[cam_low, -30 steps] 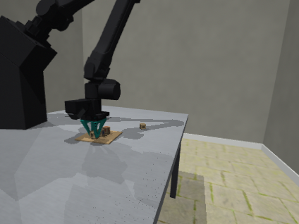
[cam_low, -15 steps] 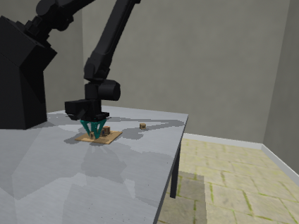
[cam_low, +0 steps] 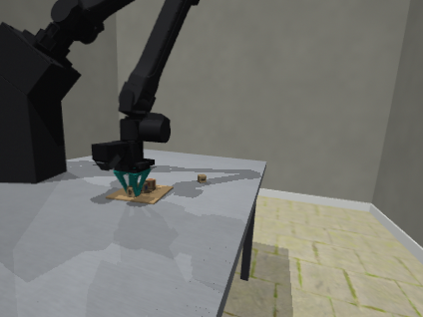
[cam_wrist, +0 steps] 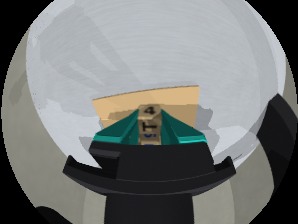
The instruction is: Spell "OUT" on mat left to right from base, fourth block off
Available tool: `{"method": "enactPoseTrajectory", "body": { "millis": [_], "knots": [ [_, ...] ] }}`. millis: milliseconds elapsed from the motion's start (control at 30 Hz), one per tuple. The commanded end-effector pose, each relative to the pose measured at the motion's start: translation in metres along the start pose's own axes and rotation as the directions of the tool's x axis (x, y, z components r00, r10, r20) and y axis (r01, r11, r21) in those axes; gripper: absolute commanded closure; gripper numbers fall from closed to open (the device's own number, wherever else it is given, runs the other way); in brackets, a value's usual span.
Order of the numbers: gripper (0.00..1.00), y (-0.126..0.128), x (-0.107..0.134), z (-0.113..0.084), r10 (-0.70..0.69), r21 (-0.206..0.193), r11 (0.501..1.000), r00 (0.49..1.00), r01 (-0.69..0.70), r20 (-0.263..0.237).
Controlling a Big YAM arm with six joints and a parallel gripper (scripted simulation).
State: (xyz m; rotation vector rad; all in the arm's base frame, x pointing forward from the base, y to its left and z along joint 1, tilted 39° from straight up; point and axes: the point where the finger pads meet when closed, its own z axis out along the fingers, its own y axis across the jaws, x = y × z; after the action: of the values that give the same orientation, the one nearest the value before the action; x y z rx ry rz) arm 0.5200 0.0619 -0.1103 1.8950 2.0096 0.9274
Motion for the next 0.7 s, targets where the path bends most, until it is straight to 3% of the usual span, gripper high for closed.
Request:
{"method": "enactPoseTrajectory", "body": {
  "millis": [0, 500, 667],
  "knots": [
    [0.80, 0.0006, 0.0066, 0.0024, -0.002, -0.007, 1.000, 1.000, 0.002, -0.003],
    [0.61, 0.0006, 0.0066, 0.0024, -0.002, -0.007, 1.000, 1.000, 0.002, -0.003],
    [0.61, 0.0006, 0.0066, 0.0024, -0.003, -0.007, 1.000, 1.000, 0.002, -0.003]
  ]
}}
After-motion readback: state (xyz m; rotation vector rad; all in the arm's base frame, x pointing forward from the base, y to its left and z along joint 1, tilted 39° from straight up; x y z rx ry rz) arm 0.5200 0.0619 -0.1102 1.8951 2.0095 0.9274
